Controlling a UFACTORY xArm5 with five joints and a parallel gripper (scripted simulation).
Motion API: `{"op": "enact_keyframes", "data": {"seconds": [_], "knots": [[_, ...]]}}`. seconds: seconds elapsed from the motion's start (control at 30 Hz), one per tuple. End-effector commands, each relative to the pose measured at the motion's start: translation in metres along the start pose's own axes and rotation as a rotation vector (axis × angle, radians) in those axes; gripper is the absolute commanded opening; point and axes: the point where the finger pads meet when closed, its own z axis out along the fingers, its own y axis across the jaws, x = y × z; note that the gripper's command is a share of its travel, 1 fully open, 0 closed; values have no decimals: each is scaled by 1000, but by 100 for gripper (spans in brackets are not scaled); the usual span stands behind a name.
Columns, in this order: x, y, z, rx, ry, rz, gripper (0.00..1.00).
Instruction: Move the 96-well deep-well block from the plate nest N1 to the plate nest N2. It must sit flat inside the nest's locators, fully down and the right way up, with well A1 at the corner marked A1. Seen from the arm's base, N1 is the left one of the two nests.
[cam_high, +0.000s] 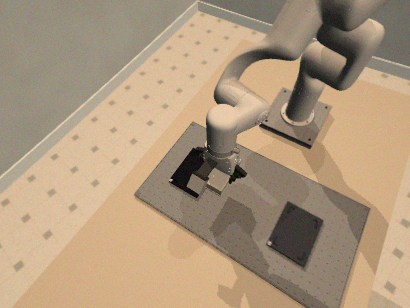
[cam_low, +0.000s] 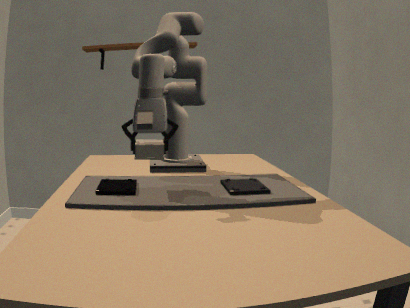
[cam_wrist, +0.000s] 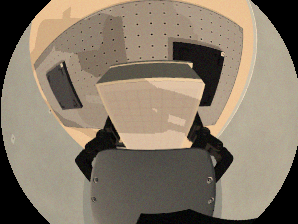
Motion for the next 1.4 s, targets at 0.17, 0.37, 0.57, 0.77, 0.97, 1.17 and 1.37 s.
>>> {"op": "enact_keyframes", "data": {"seconds": [0.17,0.37,0.57,0.77,0.97,1.17,1.37], "knots": [[1,25,-1,-3,3,0,0],[0,42,-1,-4,2,0,0],[-1,62,-1,-5,1,0,0],[-1,75,-1,-6,0,0,0],[-2,95,-1,-7,-1,0,0],[-2,104,0,-7,-2,0,0],[-2,104,0,-7,-2,0,0]]}}
